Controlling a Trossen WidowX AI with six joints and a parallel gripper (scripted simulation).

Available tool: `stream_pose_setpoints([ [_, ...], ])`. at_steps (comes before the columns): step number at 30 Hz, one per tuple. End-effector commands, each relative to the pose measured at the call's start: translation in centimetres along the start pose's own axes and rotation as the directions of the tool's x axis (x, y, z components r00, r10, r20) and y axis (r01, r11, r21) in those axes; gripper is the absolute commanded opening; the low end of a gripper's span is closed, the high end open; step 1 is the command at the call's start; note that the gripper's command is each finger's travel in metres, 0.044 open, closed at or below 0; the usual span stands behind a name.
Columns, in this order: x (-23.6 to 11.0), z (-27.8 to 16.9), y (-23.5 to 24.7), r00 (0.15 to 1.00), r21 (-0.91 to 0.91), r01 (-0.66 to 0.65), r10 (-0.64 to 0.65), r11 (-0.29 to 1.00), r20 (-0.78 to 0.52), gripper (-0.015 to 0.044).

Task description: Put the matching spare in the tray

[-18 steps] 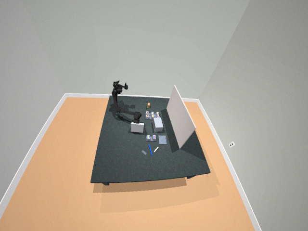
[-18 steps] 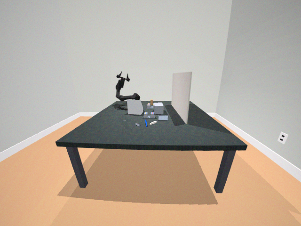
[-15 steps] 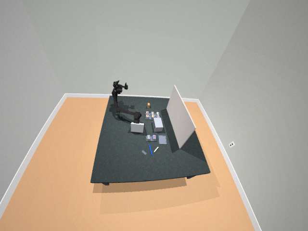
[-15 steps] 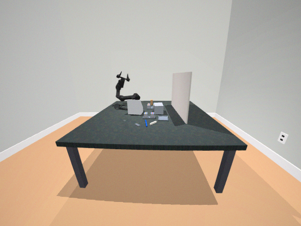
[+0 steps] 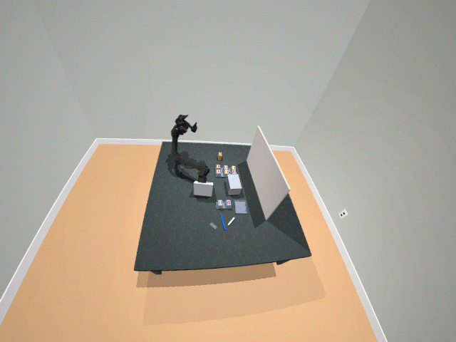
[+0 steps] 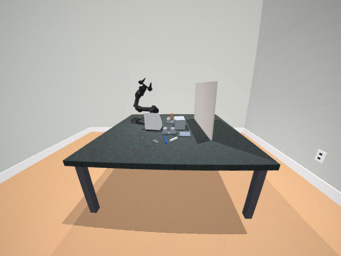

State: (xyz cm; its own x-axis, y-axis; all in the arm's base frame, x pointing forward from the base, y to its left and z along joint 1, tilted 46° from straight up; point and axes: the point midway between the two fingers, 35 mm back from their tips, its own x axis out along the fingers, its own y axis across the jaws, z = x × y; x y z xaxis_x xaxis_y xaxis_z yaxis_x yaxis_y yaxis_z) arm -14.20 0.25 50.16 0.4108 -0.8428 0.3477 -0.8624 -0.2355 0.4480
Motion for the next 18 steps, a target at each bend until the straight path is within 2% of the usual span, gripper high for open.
stream_pose_setpoints([
  [1, 4.7, -1.3, -4.1, 0.986, -0.261, 0.164, -0.152, 0.951, 0.063, 0.044],
  [5, 9.1, -2.0, -8.8, 0.941, -0.513, 0.334, -0.308, 0.791, 0.138, 0.044],
  [10, 13.7, -1.7, -14.7, 0.844, -0.726, 0.483, -0.479, 0.49, 0.239, 0.044],
  [14, 16.5, -0.9, -19.3, 0.741, -0.821, 0.527, -0.593, 0.22, 0.317, 0.044],
  [18, 18.7, 0.3, -23.7, 0.618, -0.864, 0.502, -0.684, -0.036, 0.387, 0.044],
])
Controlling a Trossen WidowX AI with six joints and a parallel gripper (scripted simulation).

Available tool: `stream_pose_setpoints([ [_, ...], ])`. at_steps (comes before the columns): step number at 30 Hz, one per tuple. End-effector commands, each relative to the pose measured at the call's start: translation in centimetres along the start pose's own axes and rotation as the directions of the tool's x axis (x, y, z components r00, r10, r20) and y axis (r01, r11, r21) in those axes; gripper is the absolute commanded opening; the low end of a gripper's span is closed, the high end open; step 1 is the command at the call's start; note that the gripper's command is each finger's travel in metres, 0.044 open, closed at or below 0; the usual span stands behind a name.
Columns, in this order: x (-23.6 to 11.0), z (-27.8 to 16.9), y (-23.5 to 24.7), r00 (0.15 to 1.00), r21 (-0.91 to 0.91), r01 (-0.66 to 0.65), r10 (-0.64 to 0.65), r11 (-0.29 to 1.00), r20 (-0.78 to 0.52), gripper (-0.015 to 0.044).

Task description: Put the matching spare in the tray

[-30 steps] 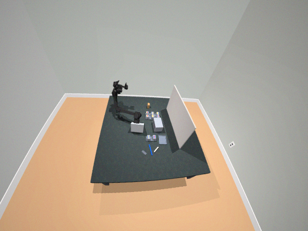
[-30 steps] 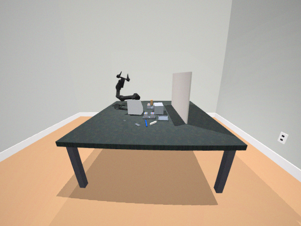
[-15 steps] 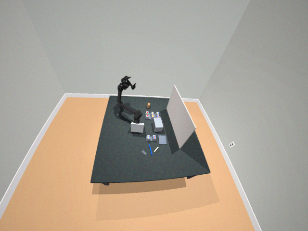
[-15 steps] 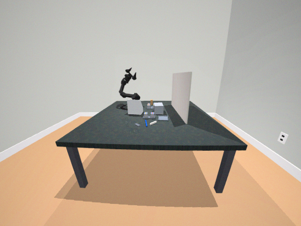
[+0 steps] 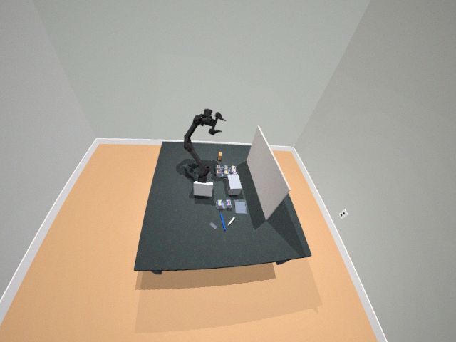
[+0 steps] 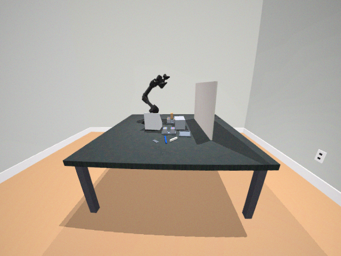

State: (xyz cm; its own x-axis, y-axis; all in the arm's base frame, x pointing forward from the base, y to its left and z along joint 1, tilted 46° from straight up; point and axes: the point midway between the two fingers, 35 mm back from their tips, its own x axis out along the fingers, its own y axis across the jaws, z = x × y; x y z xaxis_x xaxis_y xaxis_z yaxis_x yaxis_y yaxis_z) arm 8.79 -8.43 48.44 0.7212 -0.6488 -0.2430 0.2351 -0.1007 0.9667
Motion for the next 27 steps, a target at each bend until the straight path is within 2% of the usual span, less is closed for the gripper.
stream_pose_setpoints([
  [1, 6.5, -2.6, -1.3, 0.975, -0.279, 0.153, -0.191, 0.948, -0.113, 0.044],
  [7, 13.1, -5.4, -3.7, 0.901, -0.527, 0.205, -0.37, 0.825, -0.227, 0.044],
  [11, 16.8, -7.2, -6.2, 0.809, -0.701, 0.17, -0.504, 0.693, -0.302, 0.044],
  [14, 20.1, -8.9, -9.3, 0.689, -0.819, 0.073, -0.623, 0.568, -0.37, 0.044],
  [19, 23.2, -10.8, -13.0, 0.532, -0.879, -0.091, -0.723, 0.467, -0.44, 0.044],
  [27, 26.9, -13.6, -19.3, 0.228, -0.786, -0.439, -0.793, 0.434, -0.565, 0.044],
])
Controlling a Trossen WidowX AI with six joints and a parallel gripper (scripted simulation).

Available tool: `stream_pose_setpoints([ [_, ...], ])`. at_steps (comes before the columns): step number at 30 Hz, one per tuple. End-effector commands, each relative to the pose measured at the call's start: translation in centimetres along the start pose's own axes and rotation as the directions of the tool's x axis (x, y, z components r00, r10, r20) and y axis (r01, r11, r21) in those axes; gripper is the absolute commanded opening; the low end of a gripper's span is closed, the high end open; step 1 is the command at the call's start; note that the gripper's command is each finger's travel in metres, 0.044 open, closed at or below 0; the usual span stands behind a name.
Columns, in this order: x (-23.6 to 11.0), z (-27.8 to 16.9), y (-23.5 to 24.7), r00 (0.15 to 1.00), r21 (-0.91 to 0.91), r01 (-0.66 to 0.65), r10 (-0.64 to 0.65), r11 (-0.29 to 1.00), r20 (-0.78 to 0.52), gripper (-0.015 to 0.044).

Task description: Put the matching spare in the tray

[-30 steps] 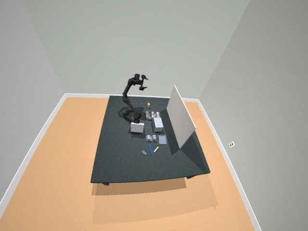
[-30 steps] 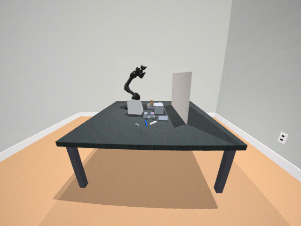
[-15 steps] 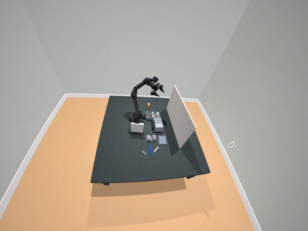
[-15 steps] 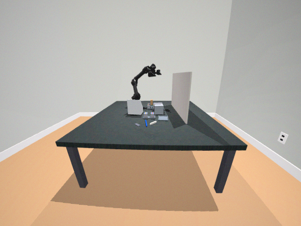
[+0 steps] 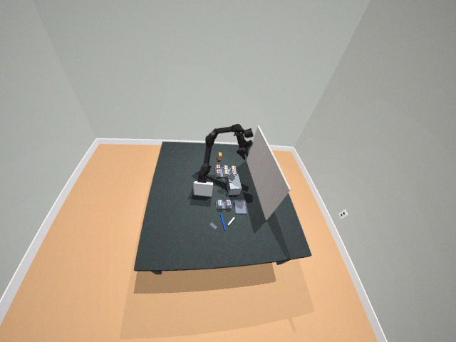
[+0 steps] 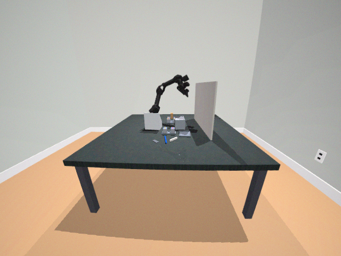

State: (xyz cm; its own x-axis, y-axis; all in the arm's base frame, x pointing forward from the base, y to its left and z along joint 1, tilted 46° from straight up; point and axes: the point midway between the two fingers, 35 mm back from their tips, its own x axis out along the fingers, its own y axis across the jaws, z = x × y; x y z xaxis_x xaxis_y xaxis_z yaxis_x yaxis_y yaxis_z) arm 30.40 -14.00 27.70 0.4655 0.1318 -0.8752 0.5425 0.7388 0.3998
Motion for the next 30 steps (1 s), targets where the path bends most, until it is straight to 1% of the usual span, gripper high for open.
stream_pose_setpoints([
  [1, 6.7, -0.3, -0.9, 0.957, -0.244, -0.192, 0.125, 0.95, -0.263, 0.044],
  [6, 10.6, -0.9, -1.5, 0.888, -0.342, -0.376, 0.229, 0.861, -0.4, 0.044],
  [10, 13.3, -1.4, -2.0, 0.822, -0.381, -0.512, 0.312, 0.77, -0.476, 0.044],
  [30, 13.5, -1.5, -2.0, 0.819, -0.382, -0.519, 0.317, 0.764, -0.479, 0.044],
])
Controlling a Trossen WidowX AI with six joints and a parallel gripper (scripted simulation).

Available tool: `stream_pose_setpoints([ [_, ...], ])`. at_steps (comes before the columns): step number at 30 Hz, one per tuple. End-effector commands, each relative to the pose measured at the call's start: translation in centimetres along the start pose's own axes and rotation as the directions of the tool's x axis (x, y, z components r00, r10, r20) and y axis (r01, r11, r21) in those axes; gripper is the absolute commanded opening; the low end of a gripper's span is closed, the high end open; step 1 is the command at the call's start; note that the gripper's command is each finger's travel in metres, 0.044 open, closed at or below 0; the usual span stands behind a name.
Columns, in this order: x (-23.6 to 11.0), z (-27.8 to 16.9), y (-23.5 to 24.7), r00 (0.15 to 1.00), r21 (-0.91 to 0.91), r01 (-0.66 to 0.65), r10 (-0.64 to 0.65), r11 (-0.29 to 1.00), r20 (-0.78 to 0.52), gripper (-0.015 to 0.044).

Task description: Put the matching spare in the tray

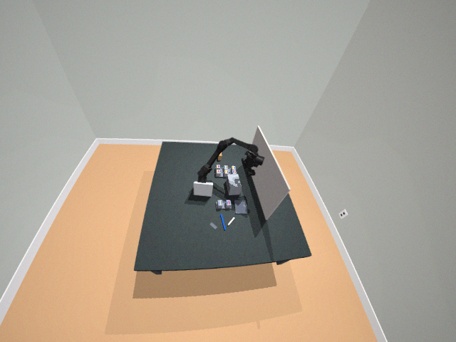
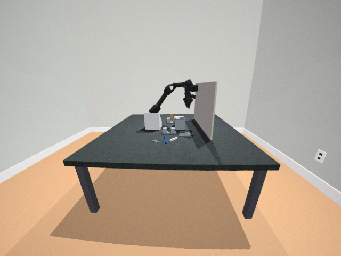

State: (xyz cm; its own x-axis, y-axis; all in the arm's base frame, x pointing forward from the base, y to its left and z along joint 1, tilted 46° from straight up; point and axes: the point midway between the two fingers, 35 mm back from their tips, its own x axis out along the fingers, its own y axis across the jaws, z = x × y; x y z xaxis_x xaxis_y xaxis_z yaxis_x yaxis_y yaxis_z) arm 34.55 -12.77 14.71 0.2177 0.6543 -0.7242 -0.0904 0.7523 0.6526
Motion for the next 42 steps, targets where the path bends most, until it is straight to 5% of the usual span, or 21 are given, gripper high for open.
stream_pose_setpoints([
  [1, 0.0, 0.0, 0.0, 1.0, -0.003, -0.006, 0.006, 1.0, 0.001, 0.044],
  [8, 0.1, -0.1, 1.0, 1.0, -0.044, -0.005, 0.005, 0.999, -0.001, 0.044],
  [15, 1.1, -3.3, 10.8, 1.0, -0.46, -0.011, 0.005, 0.888, -0.013, 0.044],
  [23, 2.7, -10.5, 19.5, 0.999, -0.833, -0.037, 0.024, 0.553, -0.029, 0.044],
  [30, 4.3, -17.6, 23.3, 0.997, -0.983, -0.061, 0.059, 0.175, -0.052, 0.044],
  [39, 4.3, -17.8, 23.3, 0.997, -0.984, -0.062, 0.06, 0.165, -0.052, 0.044],
  [42, 5.0, -17.9, 23.3, 0.997, -0.985, -0.062, 0.058, 0.164, -0.053, 0.0361],
])
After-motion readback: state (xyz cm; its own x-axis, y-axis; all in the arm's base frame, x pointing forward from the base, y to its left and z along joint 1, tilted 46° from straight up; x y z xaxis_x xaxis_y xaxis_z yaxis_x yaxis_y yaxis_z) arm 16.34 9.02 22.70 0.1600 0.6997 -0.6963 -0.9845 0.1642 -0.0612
